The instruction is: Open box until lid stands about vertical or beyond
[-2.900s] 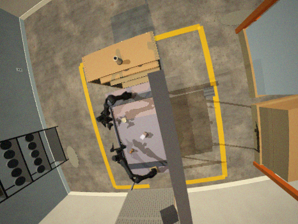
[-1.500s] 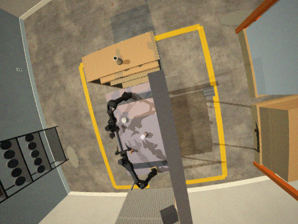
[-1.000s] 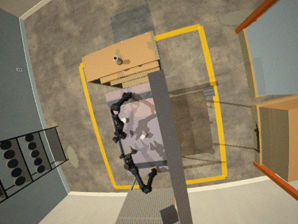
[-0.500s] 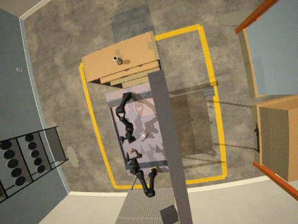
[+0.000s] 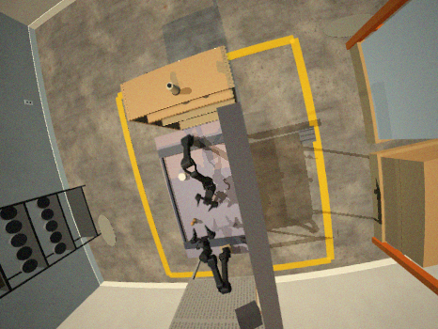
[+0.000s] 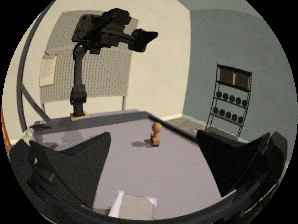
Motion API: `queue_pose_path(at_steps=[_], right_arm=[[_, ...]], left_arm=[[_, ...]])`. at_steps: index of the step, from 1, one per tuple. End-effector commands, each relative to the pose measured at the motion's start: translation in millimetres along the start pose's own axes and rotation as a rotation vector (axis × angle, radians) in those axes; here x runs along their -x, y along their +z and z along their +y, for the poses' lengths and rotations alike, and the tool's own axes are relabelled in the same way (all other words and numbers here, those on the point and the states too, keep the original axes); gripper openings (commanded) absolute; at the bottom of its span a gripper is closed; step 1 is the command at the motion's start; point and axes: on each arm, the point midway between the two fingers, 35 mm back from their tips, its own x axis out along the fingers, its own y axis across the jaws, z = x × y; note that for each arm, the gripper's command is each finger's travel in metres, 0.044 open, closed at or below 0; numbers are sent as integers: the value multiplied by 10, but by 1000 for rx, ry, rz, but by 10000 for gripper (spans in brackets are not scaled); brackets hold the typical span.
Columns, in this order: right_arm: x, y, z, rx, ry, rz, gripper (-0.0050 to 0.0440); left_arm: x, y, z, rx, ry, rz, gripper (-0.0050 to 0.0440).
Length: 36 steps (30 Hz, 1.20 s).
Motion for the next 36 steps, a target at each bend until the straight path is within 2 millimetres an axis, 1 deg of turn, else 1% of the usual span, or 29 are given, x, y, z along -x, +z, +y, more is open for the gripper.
queue_pose_path(at_steps=[1, 5, 8, 10, 12, 20, 36], right_arm=[[230, -153, 168, -63, -56, -10, 440], [651, -501, 367, -101, -122, -9, 440], [948, -734, 452, -126, -164, -8, 440], [1075, -832, 477, -136, -182, -7, 440], [1139, -881, 487, -141, -190, -7, 440], [1140, -887, 487, -142, -192, -7, 440], [1013, -886, 464, -142, -192, -8, 440]], left_arm=[[223, 169, -37, 7, 7, -75, 440], [473, 256, -64, 6, 20, -143, 440], [632, 298, -77, 7, 28, -186, 440], [697, 312, -82, 8, 32, -204, 440], [729, 319, -84, 8, 33, -213, 440], [733, 320, -84, 8, 33, -214, 440], [733, 320, -84, 8, 33, -214, 440]])
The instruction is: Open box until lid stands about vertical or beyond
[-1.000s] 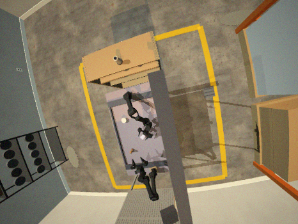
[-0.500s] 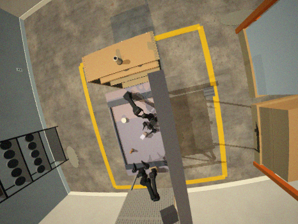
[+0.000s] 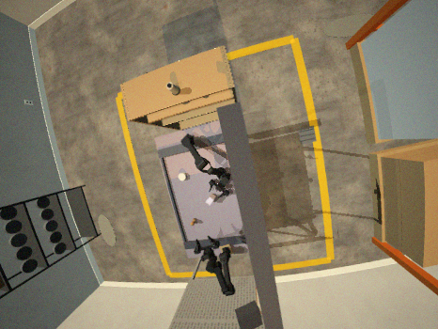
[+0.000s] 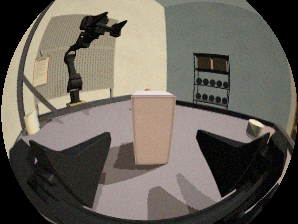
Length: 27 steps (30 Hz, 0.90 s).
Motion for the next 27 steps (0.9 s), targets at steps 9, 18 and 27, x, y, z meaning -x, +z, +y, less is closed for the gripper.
queue_pose_path(at_steps=[9, 18, 27], right_arm=[[-122, 106, 33, -32, 3, -6, 440], [-142, 107, 33, -32, 3, -6, 440], [-223, 108, 34, -32, 3, -6, 440]], left_arm=[[13, 74, 1, 6, 1, -20, 440], [13, 74, 1, 6, 1, -20, 440], [13, 74, 1, 6, 1, -20, 440]])
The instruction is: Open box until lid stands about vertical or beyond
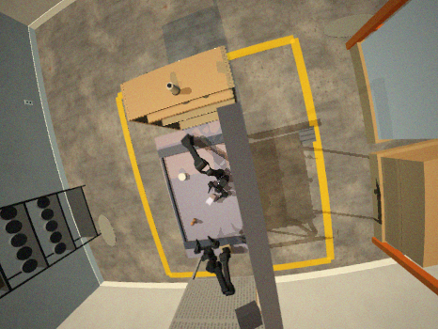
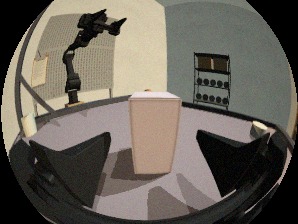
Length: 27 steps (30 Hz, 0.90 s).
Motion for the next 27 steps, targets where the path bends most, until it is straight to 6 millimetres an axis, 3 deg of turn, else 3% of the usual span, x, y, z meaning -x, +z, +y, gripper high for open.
queue_pose_path(at_steps=[1, 27], right_arm=[[-53, 109, 33, -33, 2, -6, 440], [-210, 113, 32, -33, 2, -7, 440]], left_arm=[[13, 74, 1, 6, 1, -20, 440], [13, 74, 1, 6, 1, -20, 440]])
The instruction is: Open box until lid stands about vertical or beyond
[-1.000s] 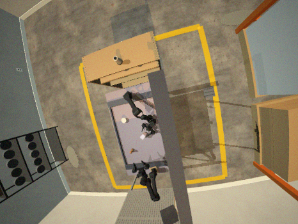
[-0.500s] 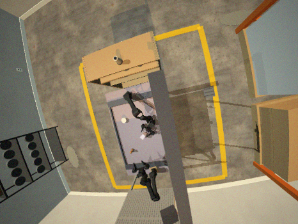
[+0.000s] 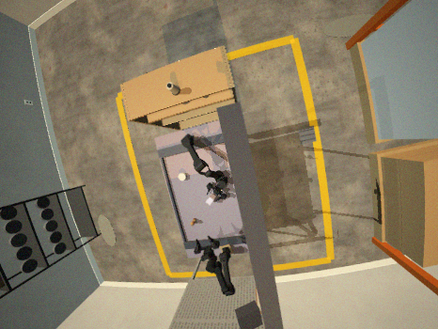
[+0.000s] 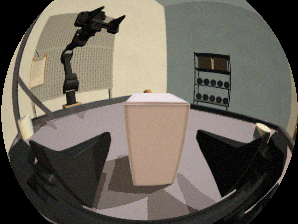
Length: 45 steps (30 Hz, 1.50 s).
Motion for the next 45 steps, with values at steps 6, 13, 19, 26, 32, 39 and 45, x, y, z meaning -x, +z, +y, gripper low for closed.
queue_pose_path(at_steps=[6, 13, 19, 26, 32, 39, 45], right_arm=[[-82, 112, 36, -32, 4, -8, 440], [-132, 113, 37, -32, 4, -8, 440], [-191, 115, 36, -32, 4, -8, 440], [-236, 116, 35, -32, 4, -8, 440], [-239, 116, 35, -32, 4, -8, 368], [-239, 116, 35, -32, 4, -8, 224], [-239, 116, 35, -32, 4, -8, 224]], left_arm=[[13, 74, 1, 6, 1, -20, 440], [13, 74, 1, 6, 1, -20, 440], [13, 74, 1, 6, 1, -20, 440], [13, 74, 1, 6, 1, -20, 440], [13, 74, 1, 6, 1, -20, 440], [13, 74, 1, 6, 1, -20, 440], [13, 74, 1, 6, 1, -20, 440]])
